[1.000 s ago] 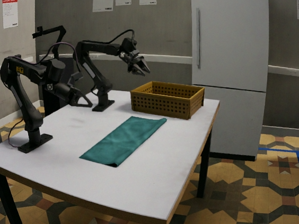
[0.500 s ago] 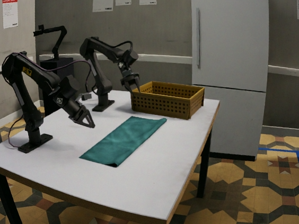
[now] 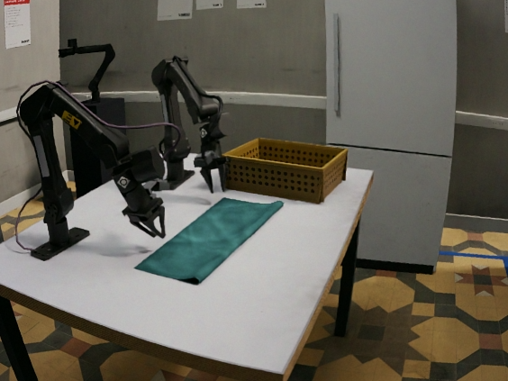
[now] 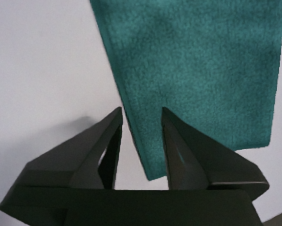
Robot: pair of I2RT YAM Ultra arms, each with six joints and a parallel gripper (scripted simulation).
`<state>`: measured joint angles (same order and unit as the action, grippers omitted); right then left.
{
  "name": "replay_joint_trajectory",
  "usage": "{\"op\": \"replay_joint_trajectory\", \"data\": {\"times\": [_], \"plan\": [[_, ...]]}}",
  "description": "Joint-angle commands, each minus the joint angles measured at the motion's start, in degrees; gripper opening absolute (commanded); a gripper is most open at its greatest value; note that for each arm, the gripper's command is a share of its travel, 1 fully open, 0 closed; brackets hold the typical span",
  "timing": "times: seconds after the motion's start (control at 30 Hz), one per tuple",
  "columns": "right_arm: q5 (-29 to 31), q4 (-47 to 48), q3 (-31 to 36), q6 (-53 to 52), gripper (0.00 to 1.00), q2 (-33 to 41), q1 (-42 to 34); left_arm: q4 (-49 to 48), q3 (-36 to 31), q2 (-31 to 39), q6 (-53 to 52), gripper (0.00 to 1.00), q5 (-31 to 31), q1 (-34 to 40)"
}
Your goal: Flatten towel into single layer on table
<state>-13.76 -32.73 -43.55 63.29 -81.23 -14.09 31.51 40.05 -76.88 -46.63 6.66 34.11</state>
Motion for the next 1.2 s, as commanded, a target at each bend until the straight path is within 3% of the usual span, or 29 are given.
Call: {"op": "replay_joint_trajectory", "data": {"times": [0.0, 0.23, 0.33, 0.8, 0.97, 1.0, 1.17], "plan": [[2.4, -7.2, -6.4, 5.5, 0.34, -3.2, -1.2, 5.1, 6.1, -3.5, -4.8, 0.34, 0.4, -0.5], [6.7, -19.0, -16.8, 12.3, 0.34, -11.4, -3.8, 17.2, 16.7, -12.1, -13.3, 0.34, -0.9, 0.7], [7.0, -20.0, -17.9, 12.4, 0.34, -12.4, -4.0, 19.5, 18.9, -14.1, -14.5, 0.34, -1.2, 0.9], [6.8, -20.4, -18.2, 12.3, 0.34, -10.7, -3.1, 20.1, 19.4, -13.6, -14.5, 0.34, -0.5, 0.9], [6.7, -18.5, -18.4, 12.7, 0.34, -13.5, -2.6, 18.0, 18.8, -15.1, -13.3, 0.34, -0.6, 1.5], [6.6, -16.7, -14.8, 12.7, 0.34, -14.3, -3.7, 16.3, 15.5, -15.7, -13.3, 0.34, -0.6, 0.9], [6.7, -14.3, -12.7, 11.6, 0.34, -14.5, -4.0, 13.9, 14.0, -16.6, -14.5, 0.34, -0.5, 0.0]]}}
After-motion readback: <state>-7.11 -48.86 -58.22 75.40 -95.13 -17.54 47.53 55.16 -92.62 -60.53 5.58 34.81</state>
